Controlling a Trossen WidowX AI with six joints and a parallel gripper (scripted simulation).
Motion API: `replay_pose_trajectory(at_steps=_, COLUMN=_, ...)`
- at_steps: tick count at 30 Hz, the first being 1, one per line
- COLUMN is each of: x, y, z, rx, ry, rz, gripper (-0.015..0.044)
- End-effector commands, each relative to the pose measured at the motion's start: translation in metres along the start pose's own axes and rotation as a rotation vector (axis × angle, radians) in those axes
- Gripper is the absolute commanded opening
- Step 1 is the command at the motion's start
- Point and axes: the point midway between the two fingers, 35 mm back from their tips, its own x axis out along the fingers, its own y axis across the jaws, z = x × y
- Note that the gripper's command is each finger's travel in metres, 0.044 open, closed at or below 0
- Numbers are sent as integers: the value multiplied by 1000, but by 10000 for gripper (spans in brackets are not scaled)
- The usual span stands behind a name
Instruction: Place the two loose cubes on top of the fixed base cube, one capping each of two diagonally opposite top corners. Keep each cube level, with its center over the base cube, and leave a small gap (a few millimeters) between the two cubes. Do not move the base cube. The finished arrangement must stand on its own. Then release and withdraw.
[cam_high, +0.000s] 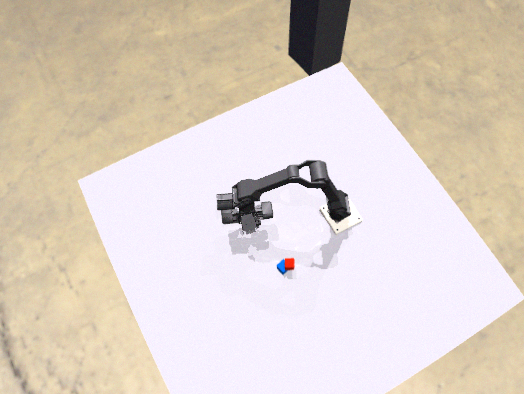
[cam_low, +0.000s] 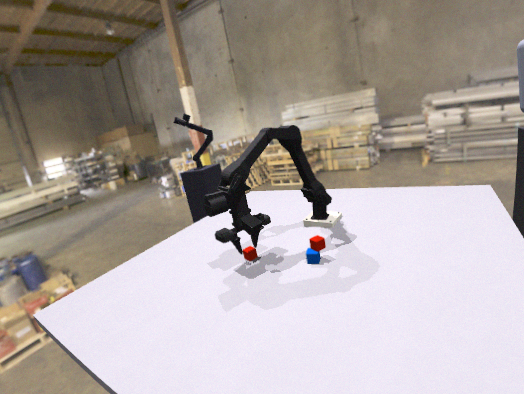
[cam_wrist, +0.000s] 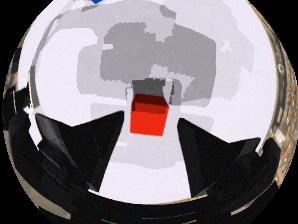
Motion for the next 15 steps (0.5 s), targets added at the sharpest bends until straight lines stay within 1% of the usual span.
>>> replay_pose_trajectory(at_steps=1, x=10, y=3, z=0, rx=2, ry=2, rz=13, gripper=265)
replay_pose_trajectory(at_steps=4, x=13, y=3, z=0, rx=2, ry=2, rz=13, gripper=265)
replay_pose_trajectory(at_steps=10, x=13, y=3, z=0, rx=2, ry=2, rz=13, gripper=107)
replay_pose_trajectory(at_steps=15, x=12, y=3, z=0, rx=9, ry=3, rz=11, gripper=105)
